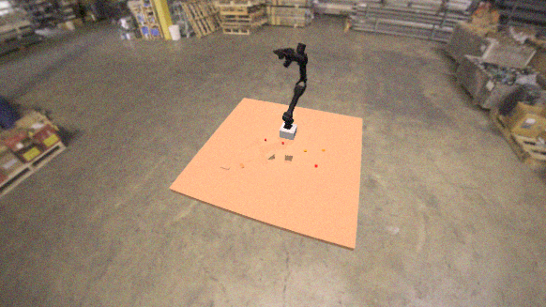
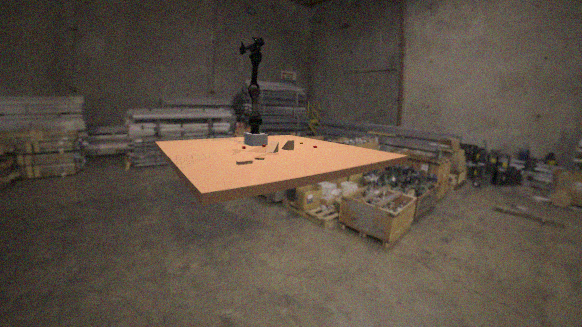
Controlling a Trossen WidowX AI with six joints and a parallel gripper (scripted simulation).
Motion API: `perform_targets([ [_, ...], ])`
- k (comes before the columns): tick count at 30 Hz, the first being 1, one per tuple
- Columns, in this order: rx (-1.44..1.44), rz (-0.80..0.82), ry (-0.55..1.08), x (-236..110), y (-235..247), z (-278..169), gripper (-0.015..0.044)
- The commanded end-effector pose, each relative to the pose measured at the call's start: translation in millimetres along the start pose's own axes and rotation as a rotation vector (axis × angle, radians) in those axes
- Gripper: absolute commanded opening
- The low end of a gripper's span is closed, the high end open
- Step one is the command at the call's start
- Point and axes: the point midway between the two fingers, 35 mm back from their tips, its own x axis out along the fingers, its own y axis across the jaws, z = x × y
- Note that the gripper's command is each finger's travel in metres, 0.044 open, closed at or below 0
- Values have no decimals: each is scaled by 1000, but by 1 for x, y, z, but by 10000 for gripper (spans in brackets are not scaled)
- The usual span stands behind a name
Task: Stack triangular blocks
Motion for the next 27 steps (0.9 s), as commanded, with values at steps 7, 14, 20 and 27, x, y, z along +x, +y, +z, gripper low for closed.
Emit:
perform_targets([
  [7,392,13,-200,53,-32,76,440],
  [14,768,115,-390,86,-62,163,440],
  [20,1054,266,-517,96,-85,239,440],
  [27,1323,478,-603,92,-103,319,440],
])
